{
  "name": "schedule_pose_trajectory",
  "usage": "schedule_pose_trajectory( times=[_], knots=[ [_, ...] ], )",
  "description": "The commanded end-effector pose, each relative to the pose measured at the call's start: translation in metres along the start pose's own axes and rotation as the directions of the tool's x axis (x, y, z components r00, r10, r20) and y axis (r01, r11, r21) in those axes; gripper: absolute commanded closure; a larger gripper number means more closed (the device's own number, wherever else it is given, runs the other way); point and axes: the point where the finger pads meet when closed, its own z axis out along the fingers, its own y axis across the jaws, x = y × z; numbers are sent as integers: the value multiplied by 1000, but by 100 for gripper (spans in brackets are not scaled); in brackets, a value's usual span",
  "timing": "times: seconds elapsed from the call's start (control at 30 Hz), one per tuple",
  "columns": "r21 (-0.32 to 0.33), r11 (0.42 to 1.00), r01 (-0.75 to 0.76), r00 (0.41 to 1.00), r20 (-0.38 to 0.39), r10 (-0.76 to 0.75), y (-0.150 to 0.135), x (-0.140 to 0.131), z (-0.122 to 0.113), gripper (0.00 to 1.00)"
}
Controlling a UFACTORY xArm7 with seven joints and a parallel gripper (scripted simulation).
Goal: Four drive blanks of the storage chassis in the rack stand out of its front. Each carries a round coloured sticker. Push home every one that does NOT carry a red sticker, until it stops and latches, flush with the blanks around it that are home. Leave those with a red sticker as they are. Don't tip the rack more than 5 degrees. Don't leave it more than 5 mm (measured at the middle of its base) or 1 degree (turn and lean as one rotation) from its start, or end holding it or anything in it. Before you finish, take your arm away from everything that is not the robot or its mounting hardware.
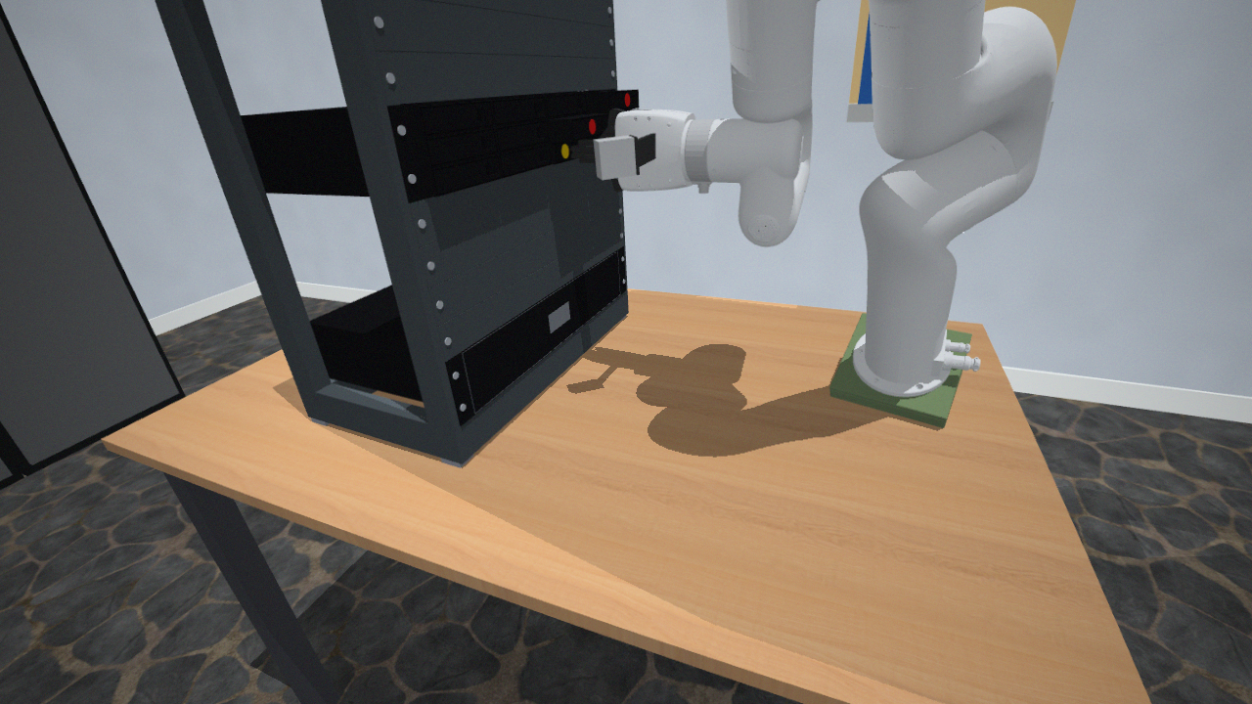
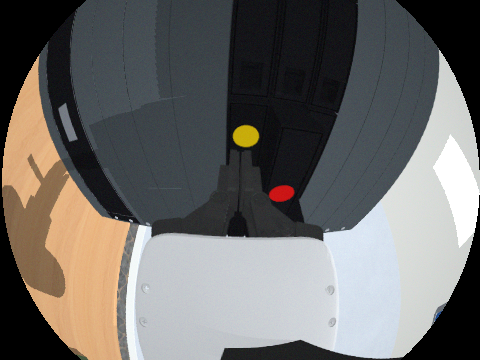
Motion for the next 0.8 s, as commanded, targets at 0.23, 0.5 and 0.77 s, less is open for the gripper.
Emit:
schedule_pose_trajectory(
  times=[0.23,0.5,0.77],
  knots=[
    [-2,1000,1,1000,1,-1,1,0,3,100],
    [-2,1000,1,1000,1,-1,1,0,4,100],
    [-2,1000,1,1000,1,-1,1,0,6,100]
  ],
)
